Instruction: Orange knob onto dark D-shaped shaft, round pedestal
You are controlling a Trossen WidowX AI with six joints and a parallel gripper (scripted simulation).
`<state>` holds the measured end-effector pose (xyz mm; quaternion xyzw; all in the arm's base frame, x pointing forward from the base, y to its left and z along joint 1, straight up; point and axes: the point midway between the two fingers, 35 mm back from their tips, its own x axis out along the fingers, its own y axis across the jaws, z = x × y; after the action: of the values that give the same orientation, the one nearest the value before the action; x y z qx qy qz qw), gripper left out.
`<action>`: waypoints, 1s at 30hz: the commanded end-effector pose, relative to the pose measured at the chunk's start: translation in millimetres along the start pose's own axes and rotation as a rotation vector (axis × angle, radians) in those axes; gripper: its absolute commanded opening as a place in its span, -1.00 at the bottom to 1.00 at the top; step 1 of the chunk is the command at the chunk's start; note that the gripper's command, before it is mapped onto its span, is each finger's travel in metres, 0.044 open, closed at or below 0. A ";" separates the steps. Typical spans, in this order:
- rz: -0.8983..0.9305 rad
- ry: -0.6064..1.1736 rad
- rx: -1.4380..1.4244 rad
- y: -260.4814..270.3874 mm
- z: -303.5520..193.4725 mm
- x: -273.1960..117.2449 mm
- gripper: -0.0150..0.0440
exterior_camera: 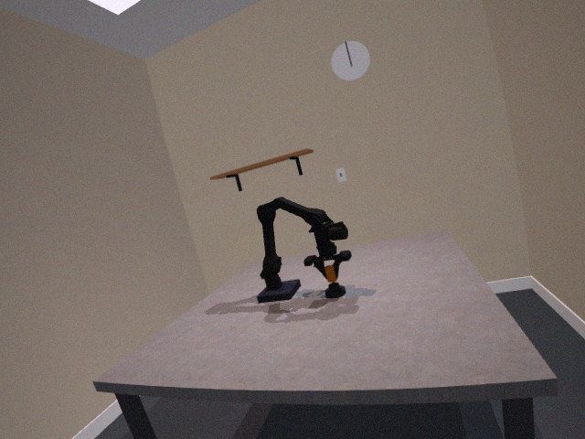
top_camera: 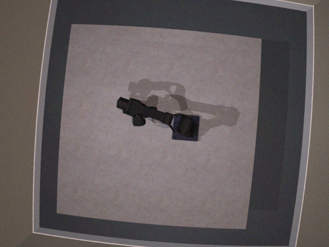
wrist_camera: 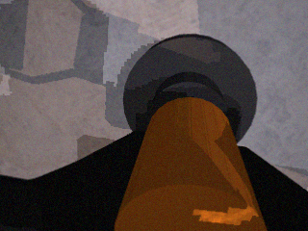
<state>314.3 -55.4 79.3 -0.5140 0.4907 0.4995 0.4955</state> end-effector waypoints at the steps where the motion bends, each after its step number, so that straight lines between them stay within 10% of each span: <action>1: -0.002 0.001 -0.004 -0.3 -0.1 0.5 -0.49; 30: -0.001 0.001 -0.213 0.2 0.1 -0.7 -0.49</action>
<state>314.5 -55.5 80.9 -0.5627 0.4362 0.5475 0.4397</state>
